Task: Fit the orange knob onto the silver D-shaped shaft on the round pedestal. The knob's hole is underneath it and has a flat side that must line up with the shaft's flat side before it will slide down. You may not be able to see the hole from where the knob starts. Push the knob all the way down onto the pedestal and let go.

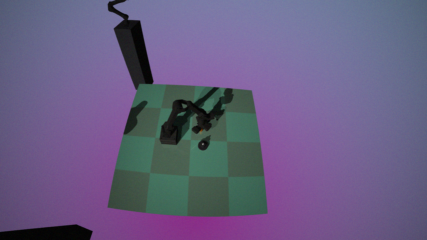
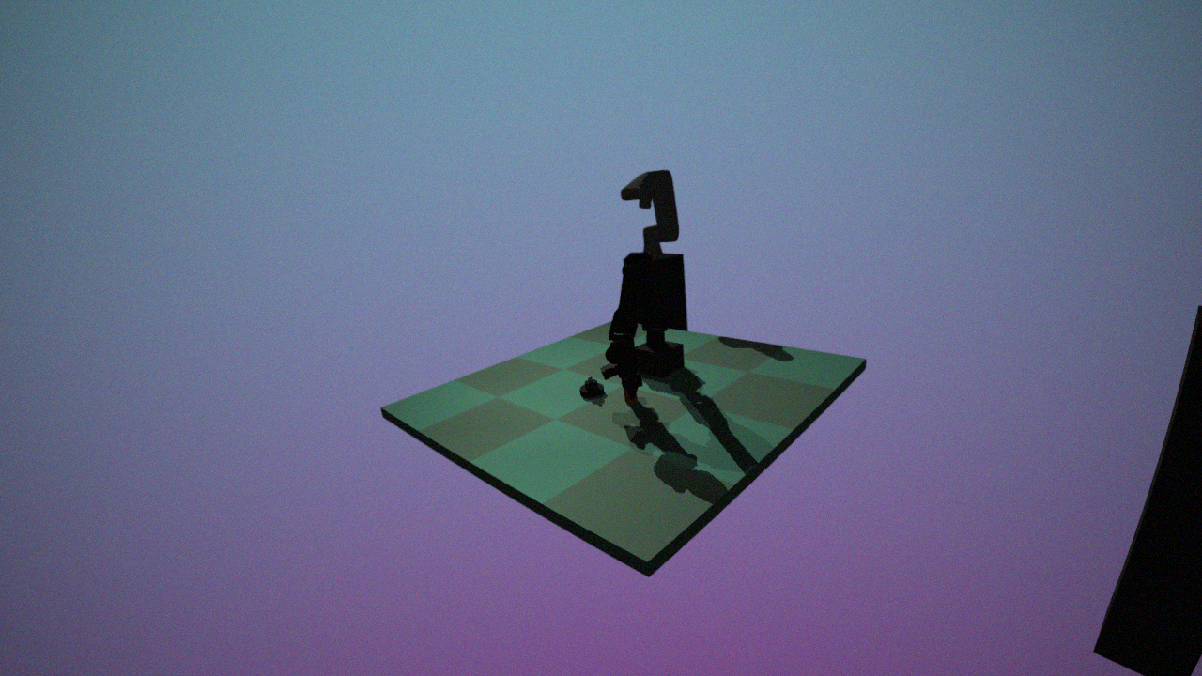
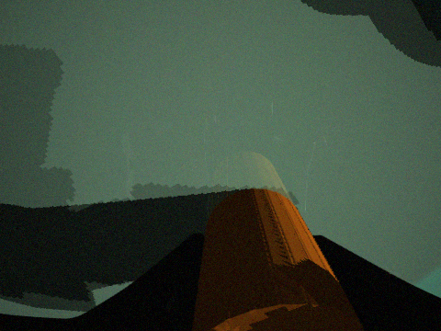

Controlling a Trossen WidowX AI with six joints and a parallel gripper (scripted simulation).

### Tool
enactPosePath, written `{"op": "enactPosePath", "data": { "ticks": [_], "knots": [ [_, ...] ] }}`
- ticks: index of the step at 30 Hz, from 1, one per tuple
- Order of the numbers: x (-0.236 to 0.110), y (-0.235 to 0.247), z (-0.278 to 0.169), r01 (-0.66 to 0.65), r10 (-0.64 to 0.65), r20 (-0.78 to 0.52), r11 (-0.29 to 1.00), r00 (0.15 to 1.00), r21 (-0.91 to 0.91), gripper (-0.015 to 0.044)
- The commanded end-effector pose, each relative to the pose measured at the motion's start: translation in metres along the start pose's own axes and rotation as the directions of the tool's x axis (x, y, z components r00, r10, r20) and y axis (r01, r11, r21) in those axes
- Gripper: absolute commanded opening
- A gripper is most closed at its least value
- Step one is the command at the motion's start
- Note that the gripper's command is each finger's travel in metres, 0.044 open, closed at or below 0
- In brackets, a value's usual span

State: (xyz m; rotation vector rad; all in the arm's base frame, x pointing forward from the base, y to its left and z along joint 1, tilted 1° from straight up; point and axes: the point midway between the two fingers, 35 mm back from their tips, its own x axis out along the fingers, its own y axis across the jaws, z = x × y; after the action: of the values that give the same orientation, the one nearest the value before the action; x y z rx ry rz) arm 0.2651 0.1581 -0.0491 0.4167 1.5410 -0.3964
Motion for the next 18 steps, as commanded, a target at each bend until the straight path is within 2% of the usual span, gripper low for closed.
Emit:
{"op": "enactPosePath", "data": {
  "ticks": [1, 4, 18],
  "knots": [
    [-0.0002, 0.0, 0.0001, 0.0, 0.0, 0.0, 1.0, 1.0, 0.0, 0.0157],
    [-0.0002, 0.0, 0.0001, 0.0, 0.0, 0.0, 1.0, 1.0, 0.0, 0.0236],
    [-0.0002, 0.0, 0.0001, 0.0, 0.0, 0.0, 1.0, 1.0, 0.0, 0.024]
  ]
}}
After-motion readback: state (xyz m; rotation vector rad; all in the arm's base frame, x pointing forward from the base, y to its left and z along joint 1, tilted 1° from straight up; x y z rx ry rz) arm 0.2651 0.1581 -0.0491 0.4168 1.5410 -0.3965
